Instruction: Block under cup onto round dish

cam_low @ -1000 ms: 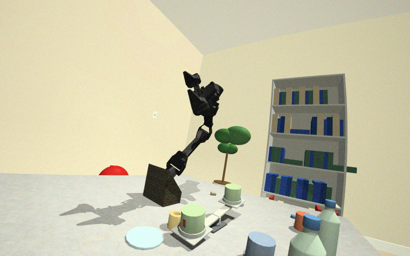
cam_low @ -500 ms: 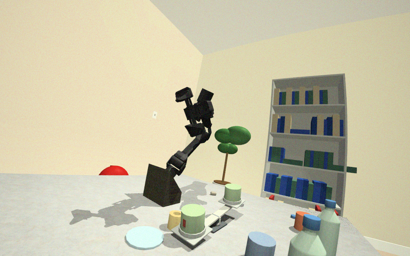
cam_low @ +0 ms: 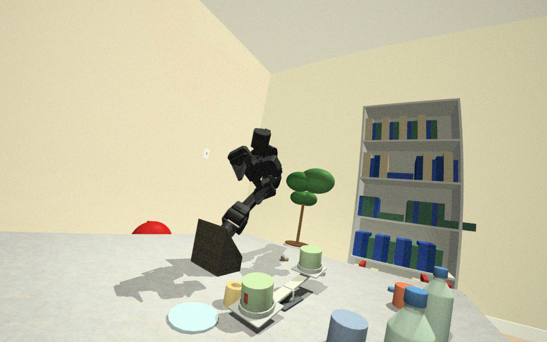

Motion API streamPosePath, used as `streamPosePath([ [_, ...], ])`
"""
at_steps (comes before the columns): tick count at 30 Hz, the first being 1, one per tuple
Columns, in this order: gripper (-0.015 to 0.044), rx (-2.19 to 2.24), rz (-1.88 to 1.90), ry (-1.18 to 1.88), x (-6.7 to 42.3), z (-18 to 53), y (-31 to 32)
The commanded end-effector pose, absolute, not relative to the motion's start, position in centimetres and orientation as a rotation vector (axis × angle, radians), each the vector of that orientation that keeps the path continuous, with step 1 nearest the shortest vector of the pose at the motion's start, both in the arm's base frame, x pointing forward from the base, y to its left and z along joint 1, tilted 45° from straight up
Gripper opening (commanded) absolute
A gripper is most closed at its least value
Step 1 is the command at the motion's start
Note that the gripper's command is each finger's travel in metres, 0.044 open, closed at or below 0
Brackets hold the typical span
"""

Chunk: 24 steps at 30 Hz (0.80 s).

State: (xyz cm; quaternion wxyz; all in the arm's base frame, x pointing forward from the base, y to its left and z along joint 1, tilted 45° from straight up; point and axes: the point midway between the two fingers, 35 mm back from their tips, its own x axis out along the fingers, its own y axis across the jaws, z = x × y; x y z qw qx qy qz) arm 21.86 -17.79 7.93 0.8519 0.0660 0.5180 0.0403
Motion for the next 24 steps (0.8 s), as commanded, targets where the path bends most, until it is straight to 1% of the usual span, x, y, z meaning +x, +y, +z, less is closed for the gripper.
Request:
streamPosePath([
  [1,0.0440,0.249,0.180,1.050,21.2,8.1,-15.1],
  [15,0.0440,0.645,0.395,0.852,20.1,11.0,-8.6],
  [24,0.0440,0.684,0.411,0.828,20.1,11.4,-8.1],
])
